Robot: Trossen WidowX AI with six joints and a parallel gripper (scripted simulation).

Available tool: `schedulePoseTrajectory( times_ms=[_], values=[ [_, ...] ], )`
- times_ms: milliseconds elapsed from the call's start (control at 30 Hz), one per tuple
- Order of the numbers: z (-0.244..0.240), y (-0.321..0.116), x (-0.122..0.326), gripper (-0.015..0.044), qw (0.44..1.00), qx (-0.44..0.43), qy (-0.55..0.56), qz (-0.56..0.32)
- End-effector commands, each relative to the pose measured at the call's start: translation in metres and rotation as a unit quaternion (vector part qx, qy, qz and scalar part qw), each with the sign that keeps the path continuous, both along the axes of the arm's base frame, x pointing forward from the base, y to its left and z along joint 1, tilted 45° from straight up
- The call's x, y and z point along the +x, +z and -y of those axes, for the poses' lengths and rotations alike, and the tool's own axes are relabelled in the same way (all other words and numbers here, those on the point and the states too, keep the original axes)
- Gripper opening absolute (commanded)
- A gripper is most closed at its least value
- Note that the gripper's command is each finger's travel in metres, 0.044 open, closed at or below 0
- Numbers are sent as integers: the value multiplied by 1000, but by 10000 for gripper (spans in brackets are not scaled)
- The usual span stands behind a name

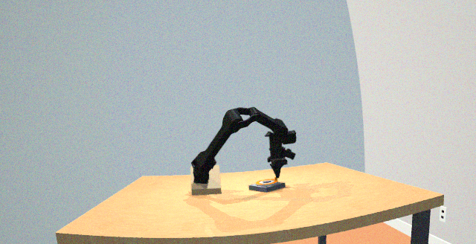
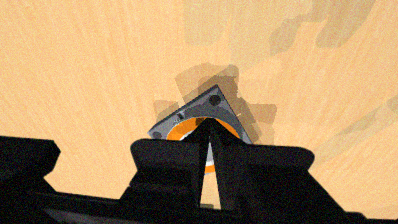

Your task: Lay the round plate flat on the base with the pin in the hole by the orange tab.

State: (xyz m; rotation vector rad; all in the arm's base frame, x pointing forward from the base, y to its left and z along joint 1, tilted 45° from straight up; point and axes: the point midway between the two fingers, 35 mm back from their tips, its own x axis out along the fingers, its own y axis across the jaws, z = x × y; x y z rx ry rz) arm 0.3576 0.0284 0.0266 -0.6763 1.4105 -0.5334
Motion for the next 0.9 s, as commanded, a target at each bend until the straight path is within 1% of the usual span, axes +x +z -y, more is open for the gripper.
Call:
schedulePoseTrajectory(
  times_ms=[0,867],
  values=[
    [-3,-6,-1,0,1000,2,-2,-4],
    [-15,-17,-4,0,1000,2,-2,-4]
  ],
)
